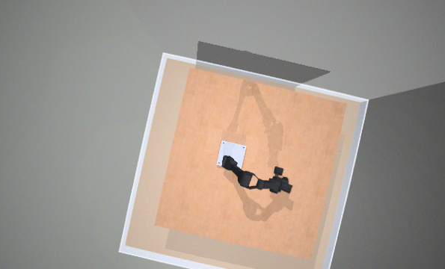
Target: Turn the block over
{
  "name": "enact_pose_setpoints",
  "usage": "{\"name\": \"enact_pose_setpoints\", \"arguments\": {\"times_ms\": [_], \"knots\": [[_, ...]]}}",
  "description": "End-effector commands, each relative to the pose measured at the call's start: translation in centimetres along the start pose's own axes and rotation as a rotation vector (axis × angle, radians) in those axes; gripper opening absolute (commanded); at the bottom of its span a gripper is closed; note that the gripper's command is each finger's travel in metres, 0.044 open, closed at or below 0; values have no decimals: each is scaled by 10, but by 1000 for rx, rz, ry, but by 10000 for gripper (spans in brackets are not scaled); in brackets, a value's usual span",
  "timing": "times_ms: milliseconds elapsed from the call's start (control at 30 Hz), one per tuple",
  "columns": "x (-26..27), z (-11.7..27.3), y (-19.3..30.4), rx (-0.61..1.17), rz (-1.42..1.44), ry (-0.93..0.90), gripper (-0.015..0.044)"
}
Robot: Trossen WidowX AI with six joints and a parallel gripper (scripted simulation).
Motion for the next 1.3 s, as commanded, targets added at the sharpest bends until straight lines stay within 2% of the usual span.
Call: {"name": "enact_pose_setpoints", "arguments": {"times_ms": [0, 400, 867, 1267], "knots": [[0, 2, 3, -72, 7, -6, 0], [0, 5, 10, -166, 9, -7, 0], [-2, -29, 13, -368, 1, -16, 0], [-2, -41, 24, -547, 1, -23, 0]]}}
Point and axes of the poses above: the point midway between the two fingers, 35 mm back from their tips, its own z axis back along the fingers, its own x axis across the jaws, y = z × x, the point moved 3 cm from there along z, back along the fingers, and after that the axes turned 2 degrees about -z, right-handed, at the moved point
